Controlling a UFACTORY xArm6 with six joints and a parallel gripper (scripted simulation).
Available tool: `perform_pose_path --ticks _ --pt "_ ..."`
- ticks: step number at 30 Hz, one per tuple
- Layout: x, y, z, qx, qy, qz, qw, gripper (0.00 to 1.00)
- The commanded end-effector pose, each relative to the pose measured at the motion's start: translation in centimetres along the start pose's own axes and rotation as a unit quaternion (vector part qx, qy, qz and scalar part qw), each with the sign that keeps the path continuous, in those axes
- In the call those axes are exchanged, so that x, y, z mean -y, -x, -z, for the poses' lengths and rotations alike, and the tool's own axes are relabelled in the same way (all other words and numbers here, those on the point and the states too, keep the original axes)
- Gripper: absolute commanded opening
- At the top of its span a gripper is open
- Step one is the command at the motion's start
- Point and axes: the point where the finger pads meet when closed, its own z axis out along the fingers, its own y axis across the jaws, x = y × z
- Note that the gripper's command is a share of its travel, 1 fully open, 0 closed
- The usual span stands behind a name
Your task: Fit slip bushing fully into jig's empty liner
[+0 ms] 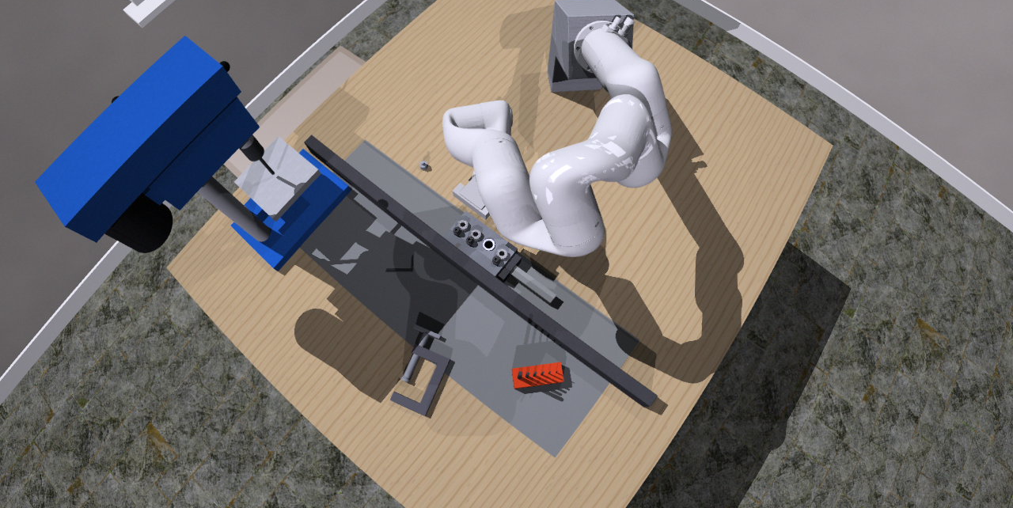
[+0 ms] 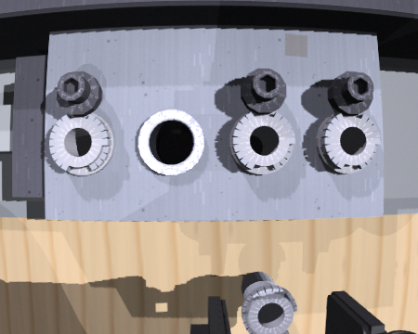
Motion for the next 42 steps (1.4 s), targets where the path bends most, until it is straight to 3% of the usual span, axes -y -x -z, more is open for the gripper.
perform_pose_path --ticks 1,42 --pt "-0.04 -0.08 0.05 -0.001 0.0 0.0 1.0 0.5" --pt "-0.04 -0.1 -0.89 -0.001 0.0 0.0 1.0 0.5"
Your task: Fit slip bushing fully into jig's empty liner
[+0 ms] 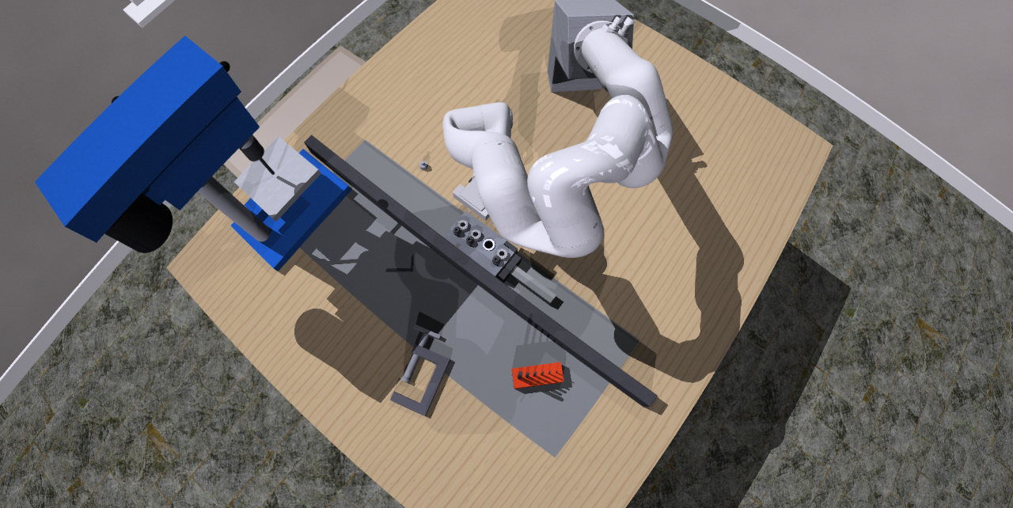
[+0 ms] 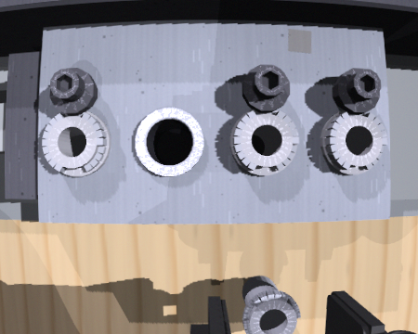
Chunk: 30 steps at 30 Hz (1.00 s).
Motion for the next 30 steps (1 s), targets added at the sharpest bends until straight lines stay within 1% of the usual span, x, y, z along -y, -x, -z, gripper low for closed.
perform_pose_path --ticks 1,16,30 --pt "-0.03 -0.05 -0.3 -0.001 0.0 0.0 1.0 0.5" --pt "-0.03 -0.06 -1.15 -0.001 0.0 0.0 1.0 0.5" --pt "-0.03 -0.06 -1.27 -0.001 0.0 0.0 1.0 0.5"
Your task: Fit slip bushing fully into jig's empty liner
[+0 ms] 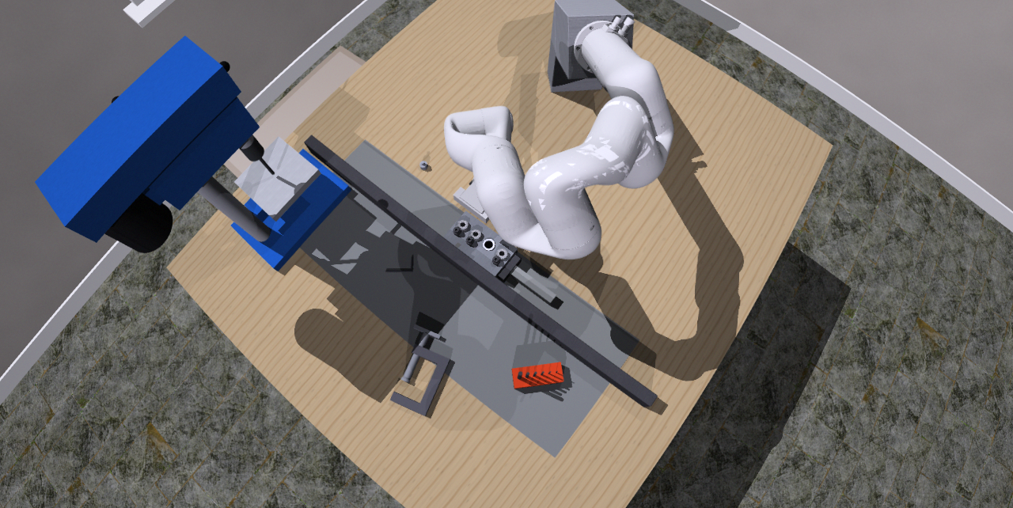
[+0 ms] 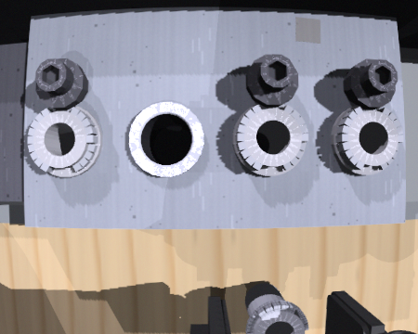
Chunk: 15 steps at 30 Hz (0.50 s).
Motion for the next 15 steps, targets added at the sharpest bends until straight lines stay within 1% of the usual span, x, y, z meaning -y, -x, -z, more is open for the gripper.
perform_pose_path --ticks 1,8,9,15 --pt "-0.02 -0.05 0.04 -0.001 0.0 0.0 1.0 0.5" --pt "-0.02 -0.05 0.04 -0.001 0.0 0.0 1.0 0.5" --pt "-0.02 -0.05 0.04 -0.001 0.0 0.0 1.0 0.26" --pt "-0.02 -0.05 0.04 -0.001 0.0 0.0 1.0 0.26"
